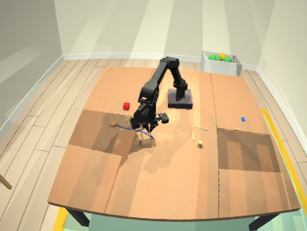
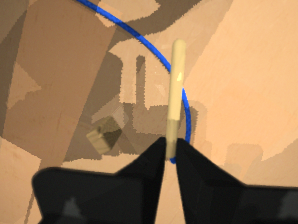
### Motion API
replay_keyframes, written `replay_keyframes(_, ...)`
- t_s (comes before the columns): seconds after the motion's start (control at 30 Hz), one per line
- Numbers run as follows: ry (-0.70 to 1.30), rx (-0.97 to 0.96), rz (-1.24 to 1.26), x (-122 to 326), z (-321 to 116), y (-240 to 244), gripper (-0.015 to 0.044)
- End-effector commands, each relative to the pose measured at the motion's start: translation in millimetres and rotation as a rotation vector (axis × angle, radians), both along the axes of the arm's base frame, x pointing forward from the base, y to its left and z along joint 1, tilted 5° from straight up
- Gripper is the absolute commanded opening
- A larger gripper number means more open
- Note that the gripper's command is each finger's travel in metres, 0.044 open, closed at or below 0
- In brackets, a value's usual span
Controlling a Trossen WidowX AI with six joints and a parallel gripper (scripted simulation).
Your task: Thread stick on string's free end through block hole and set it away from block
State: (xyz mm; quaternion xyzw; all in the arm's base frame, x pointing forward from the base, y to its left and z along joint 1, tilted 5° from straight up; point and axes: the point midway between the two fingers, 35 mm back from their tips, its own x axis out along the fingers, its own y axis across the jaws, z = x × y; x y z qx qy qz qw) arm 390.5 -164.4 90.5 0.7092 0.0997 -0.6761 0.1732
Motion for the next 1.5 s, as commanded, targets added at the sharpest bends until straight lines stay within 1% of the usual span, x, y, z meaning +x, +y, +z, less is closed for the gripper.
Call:
replay_keyframes(0.0, -0.002, 0.003, -0.002, 7.4, 0.3, 2.6, 0.0)
replay_keyframes(1.23, -0.004, 0.005, -0.003, 50.8, 1.1, 23.0, 0.0)
replay_keyframes(1.47, -0.006, 0.006, -0.002, 52.0, 0.6, 24.2, 0.0)
